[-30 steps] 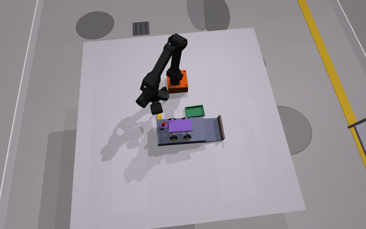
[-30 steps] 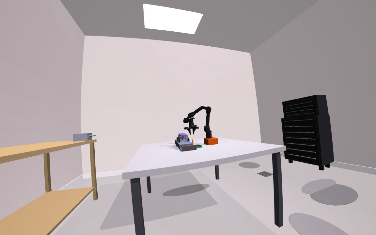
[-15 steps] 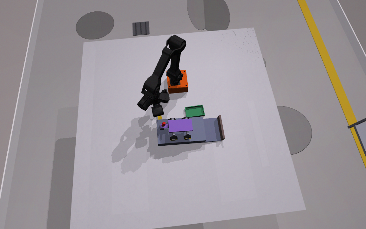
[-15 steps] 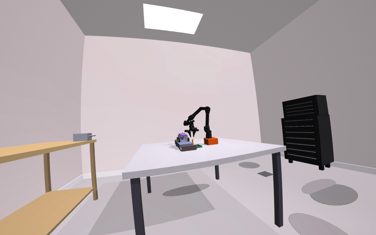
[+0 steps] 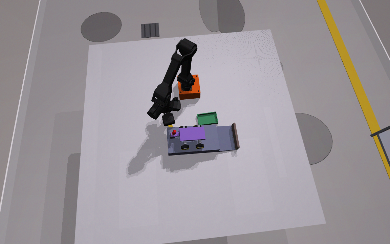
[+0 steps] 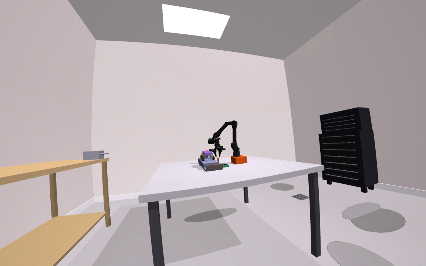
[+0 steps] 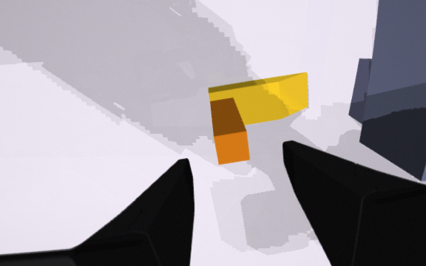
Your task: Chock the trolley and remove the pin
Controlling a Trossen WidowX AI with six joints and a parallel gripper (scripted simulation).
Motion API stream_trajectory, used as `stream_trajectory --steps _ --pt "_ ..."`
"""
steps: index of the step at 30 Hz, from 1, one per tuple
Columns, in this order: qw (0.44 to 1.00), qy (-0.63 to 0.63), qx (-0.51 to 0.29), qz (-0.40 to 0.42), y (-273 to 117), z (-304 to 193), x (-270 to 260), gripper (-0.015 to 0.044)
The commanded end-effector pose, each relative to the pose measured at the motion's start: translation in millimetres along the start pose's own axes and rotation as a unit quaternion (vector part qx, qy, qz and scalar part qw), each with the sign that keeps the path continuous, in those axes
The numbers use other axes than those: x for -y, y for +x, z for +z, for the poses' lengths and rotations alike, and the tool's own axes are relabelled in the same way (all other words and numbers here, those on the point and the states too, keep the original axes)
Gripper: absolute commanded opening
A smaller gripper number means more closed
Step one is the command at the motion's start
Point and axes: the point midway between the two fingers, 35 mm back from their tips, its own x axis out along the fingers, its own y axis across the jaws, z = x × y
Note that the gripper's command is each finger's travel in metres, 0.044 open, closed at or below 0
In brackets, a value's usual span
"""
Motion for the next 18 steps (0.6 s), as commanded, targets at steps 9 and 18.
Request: stream_trajectory --steps 9,18 --pt "1.000 0.002 0.005 0.002 20 2 -1 0.0190" --pt "1.000 0.002 0.005 0.002 26 2 -1 0.0190"
